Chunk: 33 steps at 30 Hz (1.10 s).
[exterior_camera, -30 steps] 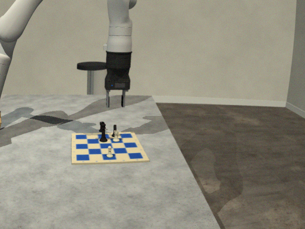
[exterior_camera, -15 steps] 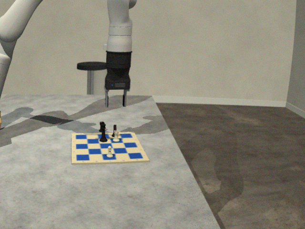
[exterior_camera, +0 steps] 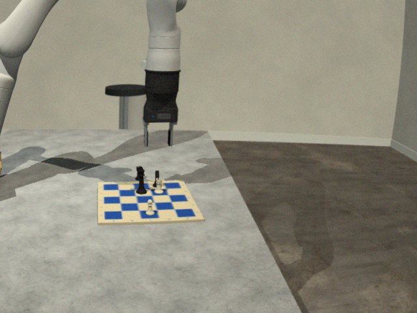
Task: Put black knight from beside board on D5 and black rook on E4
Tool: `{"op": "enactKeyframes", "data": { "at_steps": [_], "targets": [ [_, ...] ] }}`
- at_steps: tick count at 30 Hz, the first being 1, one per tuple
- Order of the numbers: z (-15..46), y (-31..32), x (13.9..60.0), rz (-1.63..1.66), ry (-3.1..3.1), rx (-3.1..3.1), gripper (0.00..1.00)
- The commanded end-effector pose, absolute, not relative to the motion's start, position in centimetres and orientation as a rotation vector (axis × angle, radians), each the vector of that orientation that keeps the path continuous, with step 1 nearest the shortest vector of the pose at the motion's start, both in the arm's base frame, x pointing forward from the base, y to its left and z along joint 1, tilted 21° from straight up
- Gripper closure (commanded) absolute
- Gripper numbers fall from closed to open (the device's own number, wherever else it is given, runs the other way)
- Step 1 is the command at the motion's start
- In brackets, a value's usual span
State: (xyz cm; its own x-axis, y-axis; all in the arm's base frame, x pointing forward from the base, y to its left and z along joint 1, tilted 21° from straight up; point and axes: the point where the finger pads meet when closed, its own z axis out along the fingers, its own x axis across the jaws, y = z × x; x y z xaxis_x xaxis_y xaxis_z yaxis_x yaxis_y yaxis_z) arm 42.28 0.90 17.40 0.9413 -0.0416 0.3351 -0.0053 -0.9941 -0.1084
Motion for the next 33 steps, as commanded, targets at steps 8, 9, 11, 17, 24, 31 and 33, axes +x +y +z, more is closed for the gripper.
{"op": "enactKeyframes", "data": {
  "at_steps": [8,9,11,17,24,31,33],
  "targets": [
    [17.4,1.2,42.3,-0.513,0.105,-2.98,0.0],
    [17.4,1.3,42.3,-0.511,0.121,-2.978,0.0],
    [17.3,1.4,42.3,-0.507,0.155,-2.973,0.0],
    [17.2,1.9,42.4,-0.491,0.291,-2.949,0.0],
    [17.1,2.4,42.4,-0.473,0.44,-2.915,0.0],
    [16.8,3.2,42.5,-0.438,0.697,-2.84,0.0],
    [16.8,3.4,42.5,-0.427,0.778,-2.811,0.0]
  ]
}}
